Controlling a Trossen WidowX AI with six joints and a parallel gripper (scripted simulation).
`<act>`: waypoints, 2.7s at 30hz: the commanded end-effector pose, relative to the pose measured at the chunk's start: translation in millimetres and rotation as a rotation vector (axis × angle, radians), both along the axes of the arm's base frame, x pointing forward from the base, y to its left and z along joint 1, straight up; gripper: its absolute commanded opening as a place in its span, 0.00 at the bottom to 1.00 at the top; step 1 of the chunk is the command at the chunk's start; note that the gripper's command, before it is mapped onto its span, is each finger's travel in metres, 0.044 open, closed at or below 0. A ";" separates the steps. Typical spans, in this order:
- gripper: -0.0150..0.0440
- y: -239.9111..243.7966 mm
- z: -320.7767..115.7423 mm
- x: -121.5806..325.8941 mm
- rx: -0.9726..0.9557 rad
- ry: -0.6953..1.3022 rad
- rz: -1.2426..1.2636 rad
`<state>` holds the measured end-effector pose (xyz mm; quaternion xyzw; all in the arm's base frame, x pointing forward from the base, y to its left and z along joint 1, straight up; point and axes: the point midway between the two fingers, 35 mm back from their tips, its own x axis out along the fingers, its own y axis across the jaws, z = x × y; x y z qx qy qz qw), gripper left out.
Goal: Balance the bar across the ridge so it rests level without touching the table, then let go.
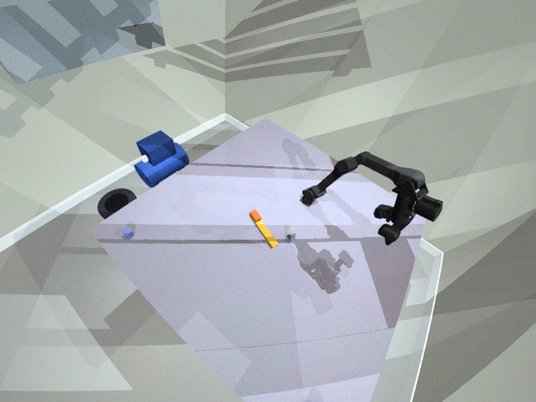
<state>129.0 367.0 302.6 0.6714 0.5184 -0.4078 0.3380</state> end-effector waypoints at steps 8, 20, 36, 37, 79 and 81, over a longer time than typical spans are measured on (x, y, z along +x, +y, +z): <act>0.79 -9.7 -7.0 21.9 -0.044 -0.073 0.113; 0.79 -33.3 -20.9 63.1 -0.141 -0.200 0.315; 0.79 -80.5 -33.8 110.7 -0.238 -0.290 0.519; 0.79 -84.6 -34.3 113.4 -0.242 -0.292 0.524; 0.79 -203.0 -83.6 188.7 -0.497 -0.449 1.339; 0.79 -209.9 -86.0 191.0 -0.505 -0.450 1.378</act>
